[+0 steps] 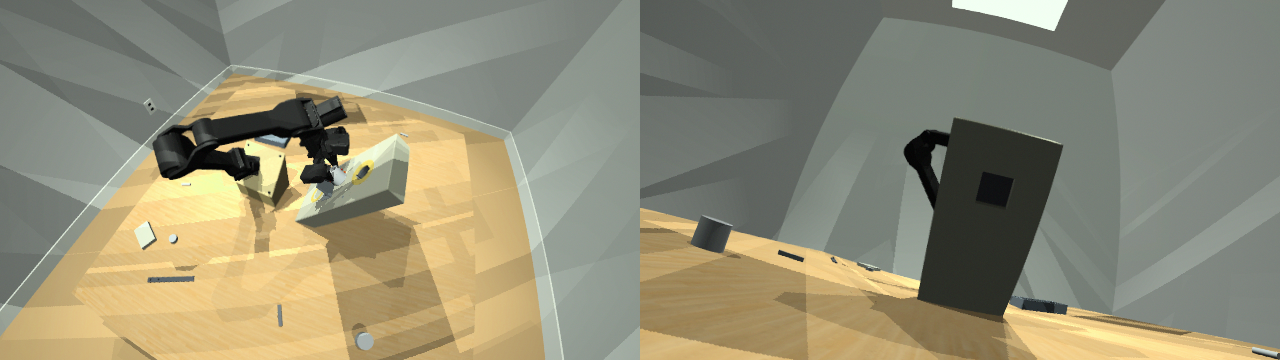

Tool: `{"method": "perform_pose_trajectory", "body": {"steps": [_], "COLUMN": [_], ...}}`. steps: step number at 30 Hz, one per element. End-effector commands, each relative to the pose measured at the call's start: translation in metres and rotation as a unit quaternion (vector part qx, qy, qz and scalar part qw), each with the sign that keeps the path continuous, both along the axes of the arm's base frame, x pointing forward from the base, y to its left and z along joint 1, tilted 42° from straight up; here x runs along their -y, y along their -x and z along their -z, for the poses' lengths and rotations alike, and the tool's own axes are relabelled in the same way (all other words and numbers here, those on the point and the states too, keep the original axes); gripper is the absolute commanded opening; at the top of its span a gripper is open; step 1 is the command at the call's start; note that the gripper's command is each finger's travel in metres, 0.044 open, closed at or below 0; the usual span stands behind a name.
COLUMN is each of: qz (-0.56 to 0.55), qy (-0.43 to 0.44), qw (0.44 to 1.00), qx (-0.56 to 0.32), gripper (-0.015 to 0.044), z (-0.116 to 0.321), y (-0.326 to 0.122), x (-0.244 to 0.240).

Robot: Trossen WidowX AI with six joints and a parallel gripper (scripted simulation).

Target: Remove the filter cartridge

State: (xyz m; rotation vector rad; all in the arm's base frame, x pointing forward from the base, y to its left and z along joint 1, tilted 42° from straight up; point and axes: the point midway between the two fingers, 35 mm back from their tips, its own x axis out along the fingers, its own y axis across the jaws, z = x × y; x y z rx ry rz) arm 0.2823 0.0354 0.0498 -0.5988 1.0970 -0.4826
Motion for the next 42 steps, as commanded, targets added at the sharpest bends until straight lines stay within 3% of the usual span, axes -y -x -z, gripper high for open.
{"method": "perform_pose_trajectory", "body": {"steps": [1,21,42], "qz": [0.000,0.000,-0.002], "qy": [-0.004,-0.005,-0.003], "qw": [1.000,1.000,1.000], "qx": [0.007,0.004,-0.002], "gripper": [0.0000,0.0000,0.0000], "z": [-0.009,-0.073,-0.011], "y": [-0.010,0.018,0.010], "x": [-0.007,-0.068,-0.120]}}
